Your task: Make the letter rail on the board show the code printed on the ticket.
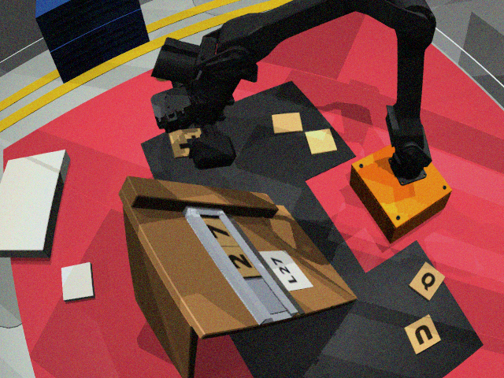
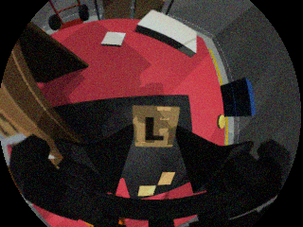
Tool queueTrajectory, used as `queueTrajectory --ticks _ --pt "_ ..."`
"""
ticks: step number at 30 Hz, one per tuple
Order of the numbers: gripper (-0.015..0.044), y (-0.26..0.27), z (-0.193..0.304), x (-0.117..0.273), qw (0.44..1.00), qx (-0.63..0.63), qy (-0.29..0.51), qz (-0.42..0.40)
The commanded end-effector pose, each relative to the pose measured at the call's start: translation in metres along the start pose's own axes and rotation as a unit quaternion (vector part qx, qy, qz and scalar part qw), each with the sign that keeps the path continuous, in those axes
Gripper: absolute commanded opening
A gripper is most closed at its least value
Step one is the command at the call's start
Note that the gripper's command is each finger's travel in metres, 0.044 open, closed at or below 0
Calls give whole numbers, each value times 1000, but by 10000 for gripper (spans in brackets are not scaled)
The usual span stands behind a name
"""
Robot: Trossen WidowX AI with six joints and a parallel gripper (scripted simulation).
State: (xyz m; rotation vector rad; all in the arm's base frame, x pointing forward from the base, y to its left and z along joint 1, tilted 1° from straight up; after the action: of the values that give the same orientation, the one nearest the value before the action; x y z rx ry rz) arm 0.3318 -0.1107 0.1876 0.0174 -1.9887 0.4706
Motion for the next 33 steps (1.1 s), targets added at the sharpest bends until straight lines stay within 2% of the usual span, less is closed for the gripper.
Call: queueTrajectory --ticks 1,21,27,33 --pt "0 1 -9 10 1000 12 -21 16" --pt "0 37 -72 88 976 -25 -204 75" --pt "0 51 -86 115 961 -48 -262 75" --pt "0 72 -92 129 957 -69 -278 51"
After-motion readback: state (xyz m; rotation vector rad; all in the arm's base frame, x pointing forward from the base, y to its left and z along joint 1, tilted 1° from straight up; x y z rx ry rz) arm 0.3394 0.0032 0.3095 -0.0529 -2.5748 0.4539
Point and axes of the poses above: the point midway between the two fingers, 35 mm back from their tips, its own x axis back along the fingers, its own y axis across the jaws, z = x × y, the point moved 8 cm from there along x, back along the fingers, and after that the axes turned 12 degrees about x, right-handed, at the moved point
